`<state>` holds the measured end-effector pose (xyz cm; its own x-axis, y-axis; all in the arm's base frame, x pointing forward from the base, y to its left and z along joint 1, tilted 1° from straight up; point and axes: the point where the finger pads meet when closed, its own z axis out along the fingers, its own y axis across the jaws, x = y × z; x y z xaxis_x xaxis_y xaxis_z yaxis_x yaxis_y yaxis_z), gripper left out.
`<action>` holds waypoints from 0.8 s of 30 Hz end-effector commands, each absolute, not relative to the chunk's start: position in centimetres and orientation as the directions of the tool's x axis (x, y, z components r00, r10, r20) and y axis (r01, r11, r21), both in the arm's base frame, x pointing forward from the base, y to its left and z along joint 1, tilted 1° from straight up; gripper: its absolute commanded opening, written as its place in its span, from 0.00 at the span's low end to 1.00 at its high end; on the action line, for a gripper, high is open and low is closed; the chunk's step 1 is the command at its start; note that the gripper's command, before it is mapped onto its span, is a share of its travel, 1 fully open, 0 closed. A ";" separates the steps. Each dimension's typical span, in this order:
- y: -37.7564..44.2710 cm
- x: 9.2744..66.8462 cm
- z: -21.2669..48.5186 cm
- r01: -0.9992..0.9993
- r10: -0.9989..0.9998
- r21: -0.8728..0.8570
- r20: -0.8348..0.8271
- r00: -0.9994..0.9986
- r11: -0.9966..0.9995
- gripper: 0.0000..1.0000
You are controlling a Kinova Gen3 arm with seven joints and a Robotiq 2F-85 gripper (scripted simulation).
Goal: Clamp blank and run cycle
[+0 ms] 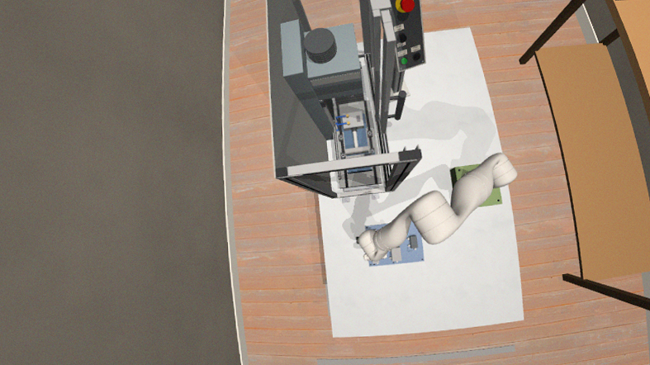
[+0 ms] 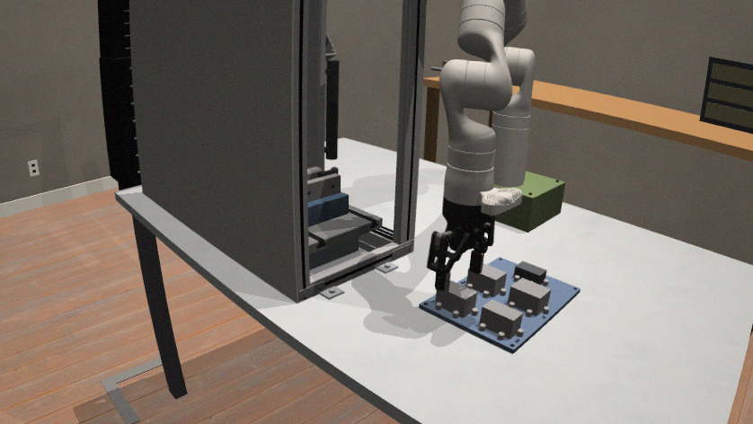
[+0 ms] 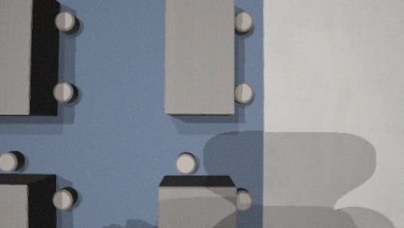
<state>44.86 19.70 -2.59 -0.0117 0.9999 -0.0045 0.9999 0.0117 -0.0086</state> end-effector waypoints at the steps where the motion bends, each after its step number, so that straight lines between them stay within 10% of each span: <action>1: 19.3 45.0 -2.7 1.000 1.000 -0.004 -0.010 -0.019 0.019 1.00; 24: 19.6 44.9 -2.9 1.000 1.000 -0.005 -0.008 -0.017 0.017 1.00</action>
<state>44.83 19.64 -2.70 -0.0115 0.9999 -0.0052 0.9999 0.0115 -0.0096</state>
